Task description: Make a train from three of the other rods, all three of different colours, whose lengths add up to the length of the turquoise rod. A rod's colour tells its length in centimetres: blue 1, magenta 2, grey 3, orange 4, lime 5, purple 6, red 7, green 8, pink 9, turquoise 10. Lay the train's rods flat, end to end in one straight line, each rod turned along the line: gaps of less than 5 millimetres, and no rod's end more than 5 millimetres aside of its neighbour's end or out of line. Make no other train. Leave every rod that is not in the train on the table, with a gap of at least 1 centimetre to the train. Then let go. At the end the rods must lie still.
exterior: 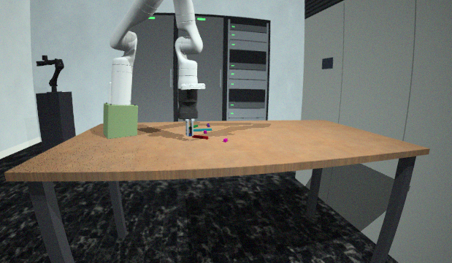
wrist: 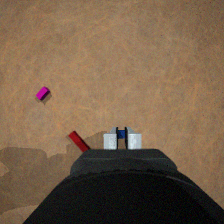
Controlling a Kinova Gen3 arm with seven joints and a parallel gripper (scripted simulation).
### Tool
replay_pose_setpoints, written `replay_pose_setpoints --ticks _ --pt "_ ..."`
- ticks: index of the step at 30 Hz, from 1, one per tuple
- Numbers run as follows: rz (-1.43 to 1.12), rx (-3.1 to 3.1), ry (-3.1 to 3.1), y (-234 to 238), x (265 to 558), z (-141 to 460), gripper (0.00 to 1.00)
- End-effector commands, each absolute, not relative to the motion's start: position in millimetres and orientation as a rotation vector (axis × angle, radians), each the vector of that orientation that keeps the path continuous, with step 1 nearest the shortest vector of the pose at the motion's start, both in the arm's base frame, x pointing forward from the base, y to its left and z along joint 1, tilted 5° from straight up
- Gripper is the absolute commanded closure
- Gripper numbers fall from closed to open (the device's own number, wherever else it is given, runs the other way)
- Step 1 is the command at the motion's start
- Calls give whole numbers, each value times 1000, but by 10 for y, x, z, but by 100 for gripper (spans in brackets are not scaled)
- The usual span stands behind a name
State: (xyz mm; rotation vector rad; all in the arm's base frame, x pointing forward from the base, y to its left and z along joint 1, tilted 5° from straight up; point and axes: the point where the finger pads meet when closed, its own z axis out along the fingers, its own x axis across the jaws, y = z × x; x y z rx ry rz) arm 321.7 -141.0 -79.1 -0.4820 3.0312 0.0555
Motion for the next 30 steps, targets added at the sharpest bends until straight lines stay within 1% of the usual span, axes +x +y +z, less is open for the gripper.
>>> replay_pose_setpoints --ticks 1,12,22,30 --pt "51 -492 3021 -1420 3228 -647 76" --pt "41 -478 3015 -1463 3231 -219 76" --pt "41 -477 3015 -1473 3216 -26 76" --pt "41 -477 3016 -1474 3213 15 76"
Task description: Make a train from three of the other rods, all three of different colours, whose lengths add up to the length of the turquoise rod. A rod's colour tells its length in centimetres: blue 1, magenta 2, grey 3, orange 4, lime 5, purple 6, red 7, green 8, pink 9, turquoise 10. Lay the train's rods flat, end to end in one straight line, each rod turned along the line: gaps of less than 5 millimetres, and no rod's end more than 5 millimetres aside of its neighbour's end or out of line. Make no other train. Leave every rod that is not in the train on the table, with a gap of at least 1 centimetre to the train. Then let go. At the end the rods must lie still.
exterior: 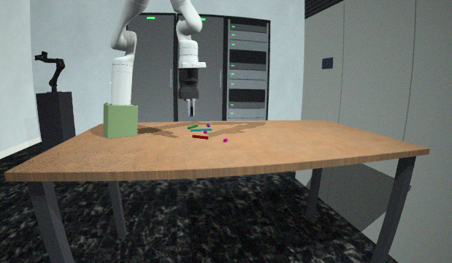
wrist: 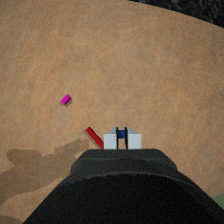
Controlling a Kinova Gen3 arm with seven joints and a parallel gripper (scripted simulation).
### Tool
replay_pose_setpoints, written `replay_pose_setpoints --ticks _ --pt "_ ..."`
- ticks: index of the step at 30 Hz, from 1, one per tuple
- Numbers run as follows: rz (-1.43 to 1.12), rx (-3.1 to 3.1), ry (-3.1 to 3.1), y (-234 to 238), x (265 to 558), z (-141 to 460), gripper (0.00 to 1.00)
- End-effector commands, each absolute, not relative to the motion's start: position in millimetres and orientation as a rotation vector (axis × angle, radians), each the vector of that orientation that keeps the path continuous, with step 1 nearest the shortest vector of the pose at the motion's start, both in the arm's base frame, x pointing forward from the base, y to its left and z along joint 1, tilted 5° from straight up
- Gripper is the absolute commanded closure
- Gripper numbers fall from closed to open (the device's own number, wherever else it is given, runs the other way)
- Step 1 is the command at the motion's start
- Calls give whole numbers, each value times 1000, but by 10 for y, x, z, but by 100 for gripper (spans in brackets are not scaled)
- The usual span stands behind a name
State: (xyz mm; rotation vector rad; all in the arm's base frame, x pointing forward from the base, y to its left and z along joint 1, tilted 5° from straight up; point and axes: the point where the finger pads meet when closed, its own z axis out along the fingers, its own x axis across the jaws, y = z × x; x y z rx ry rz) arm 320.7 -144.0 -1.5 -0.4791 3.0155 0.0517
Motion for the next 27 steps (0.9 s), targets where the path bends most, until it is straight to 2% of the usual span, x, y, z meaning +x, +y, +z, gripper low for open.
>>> replay_pose_setpoints --ticks 1,18,27 --pt "41 -477 3016 -1474 3213 15 76" --pt "43 -435 3023 -1426 3231 19 76" --pt "54 -206 3050 -1157 3317 44 76"
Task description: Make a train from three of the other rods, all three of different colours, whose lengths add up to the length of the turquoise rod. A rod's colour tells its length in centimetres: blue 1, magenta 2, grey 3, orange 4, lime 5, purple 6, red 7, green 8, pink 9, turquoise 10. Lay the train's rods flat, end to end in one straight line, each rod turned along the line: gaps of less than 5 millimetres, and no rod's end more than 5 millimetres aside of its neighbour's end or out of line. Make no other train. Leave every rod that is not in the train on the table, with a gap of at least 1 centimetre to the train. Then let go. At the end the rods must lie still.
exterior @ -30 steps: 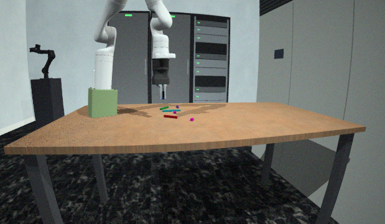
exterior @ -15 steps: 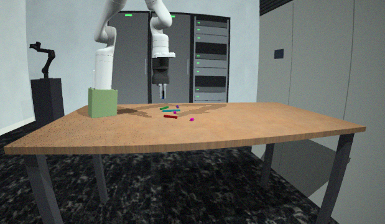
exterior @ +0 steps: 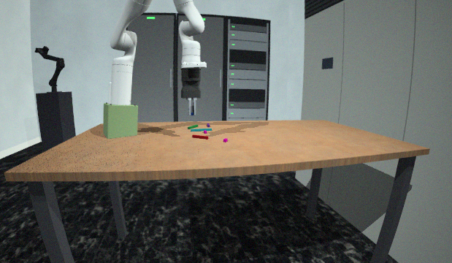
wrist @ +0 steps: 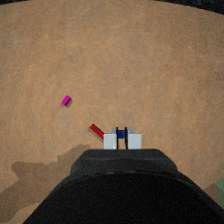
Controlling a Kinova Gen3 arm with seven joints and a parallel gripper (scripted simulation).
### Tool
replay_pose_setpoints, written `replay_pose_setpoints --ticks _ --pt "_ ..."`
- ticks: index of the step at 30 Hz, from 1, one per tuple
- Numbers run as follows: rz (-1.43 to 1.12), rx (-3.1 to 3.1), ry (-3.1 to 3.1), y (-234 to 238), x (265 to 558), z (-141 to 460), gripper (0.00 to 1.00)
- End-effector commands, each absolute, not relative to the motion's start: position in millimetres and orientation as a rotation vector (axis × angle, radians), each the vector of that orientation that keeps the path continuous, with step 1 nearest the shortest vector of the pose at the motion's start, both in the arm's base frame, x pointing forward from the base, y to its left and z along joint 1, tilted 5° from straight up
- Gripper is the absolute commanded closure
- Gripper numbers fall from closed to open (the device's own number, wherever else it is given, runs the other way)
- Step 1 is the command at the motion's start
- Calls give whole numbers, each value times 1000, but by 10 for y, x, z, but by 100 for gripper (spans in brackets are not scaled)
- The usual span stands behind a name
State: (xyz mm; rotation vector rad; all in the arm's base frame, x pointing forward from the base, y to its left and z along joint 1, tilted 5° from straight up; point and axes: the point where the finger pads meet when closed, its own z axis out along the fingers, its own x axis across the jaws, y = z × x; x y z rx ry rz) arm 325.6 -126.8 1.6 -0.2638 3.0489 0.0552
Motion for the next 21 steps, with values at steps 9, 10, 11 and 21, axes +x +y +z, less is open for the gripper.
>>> replay_pose_setpoints --ticks 9,10,11,21 --pt "65 45 3059 -843 3384 72 76" --pt "67 79 3059 -799 3391 76 76" --pt "68 111 3058 -757 3397 80 76" --pt "78 307 3046 -494 3424 104 76"
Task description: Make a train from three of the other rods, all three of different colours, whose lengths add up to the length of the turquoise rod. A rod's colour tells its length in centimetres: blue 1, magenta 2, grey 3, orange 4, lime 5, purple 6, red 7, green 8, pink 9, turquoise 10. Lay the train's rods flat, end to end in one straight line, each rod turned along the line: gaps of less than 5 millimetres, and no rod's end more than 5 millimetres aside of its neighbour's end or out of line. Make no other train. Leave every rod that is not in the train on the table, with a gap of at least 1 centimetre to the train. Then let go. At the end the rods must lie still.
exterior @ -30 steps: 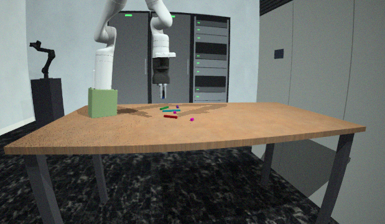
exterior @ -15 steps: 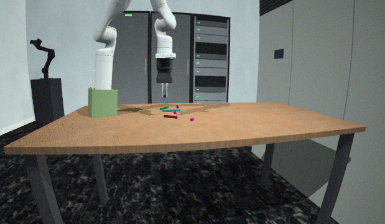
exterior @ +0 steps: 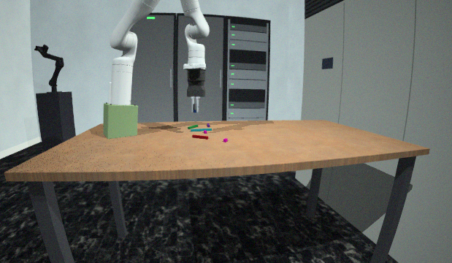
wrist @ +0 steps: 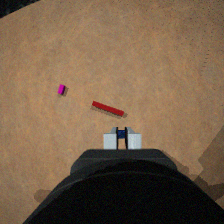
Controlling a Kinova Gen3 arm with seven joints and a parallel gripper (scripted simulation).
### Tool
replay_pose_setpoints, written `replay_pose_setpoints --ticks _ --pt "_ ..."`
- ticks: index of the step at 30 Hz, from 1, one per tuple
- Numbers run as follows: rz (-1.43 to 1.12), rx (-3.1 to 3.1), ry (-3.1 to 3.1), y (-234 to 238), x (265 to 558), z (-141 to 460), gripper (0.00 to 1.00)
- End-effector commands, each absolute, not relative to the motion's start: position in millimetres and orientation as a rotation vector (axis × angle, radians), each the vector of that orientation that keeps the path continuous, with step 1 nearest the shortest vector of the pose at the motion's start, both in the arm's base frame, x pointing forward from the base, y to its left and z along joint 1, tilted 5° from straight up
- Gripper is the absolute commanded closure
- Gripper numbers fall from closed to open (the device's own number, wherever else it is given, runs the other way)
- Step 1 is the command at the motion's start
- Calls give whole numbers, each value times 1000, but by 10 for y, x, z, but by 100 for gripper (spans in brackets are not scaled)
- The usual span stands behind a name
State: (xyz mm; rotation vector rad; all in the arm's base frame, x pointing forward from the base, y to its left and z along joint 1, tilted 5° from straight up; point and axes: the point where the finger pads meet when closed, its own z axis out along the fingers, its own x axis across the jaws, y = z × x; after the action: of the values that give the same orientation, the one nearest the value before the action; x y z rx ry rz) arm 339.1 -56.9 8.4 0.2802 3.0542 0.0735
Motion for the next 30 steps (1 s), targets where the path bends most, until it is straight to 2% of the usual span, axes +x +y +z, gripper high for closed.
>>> replay_pose_setpoints --ticks 1,30 --pt "79 313 3046 -487 3425 105 76" --pt "77 318 3046 -469 3427 -20 76"
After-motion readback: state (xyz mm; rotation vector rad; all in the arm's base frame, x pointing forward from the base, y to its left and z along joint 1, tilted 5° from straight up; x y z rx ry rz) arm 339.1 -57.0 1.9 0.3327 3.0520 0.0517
